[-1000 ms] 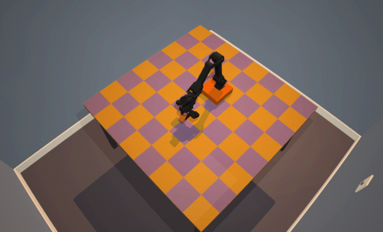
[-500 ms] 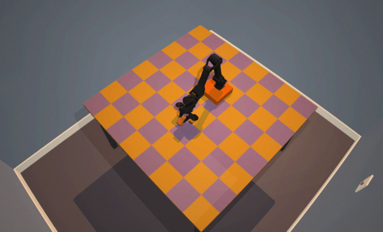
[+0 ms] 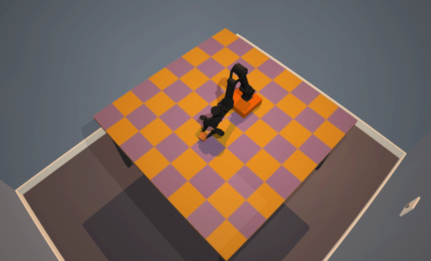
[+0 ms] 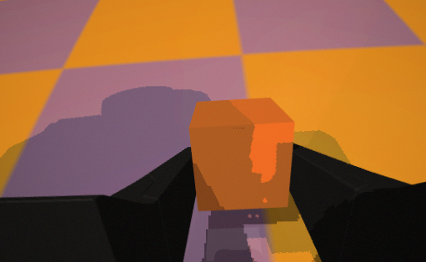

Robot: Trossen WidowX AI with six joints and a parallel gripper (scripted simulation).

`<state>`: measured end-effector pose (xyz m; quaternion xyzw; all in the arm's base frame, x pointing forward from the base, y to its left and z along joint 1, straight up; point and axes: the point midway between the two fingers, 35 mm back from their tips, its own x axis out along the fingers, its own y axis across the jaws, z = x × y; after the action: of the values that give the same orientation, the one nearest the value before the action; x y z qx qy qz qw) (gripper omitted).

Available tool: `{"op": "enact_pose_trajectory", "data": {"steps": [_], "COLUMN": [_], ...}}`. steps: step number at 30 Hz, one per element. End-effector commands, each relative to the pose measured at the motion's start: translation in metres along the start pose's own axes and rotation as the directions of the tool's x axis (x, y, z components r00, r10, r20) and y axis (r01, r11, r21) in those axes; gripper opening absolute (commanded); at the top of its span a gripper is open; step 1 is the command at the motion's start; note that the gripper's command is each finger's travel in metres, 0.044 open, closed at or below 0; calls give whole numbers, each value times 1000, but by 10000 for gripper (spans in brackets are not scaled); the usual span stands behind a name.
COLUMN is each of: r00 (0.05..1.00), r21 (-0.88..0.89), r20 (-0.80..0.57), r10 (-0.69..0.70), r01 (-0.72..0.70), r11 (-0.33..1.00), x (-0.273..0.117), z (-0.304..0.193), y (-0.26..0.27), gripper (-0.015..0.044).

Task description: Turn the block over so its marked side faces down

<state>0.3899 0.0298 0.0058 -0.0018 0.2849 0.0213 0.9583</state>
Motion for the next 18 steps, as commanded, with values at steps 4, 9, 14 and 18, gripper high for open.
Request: {"op": "enact_pose_trajectory", "data": {"steps": [4,9,14,18], "r00": [997,995,994,994], "r21": [-5,-5,-5,-5], "r20": [80,104,107,107], "r10": [-5,-5,-5,-5], "r01": [5,5,5,5], "r11": [1000,1000,1000,1000], "x": [-9,-11,-11,-11], "z": [-5,-3,-2,-2], "y": [-1,-1,-1,-1], "gripper": [0,0,0,0]}}
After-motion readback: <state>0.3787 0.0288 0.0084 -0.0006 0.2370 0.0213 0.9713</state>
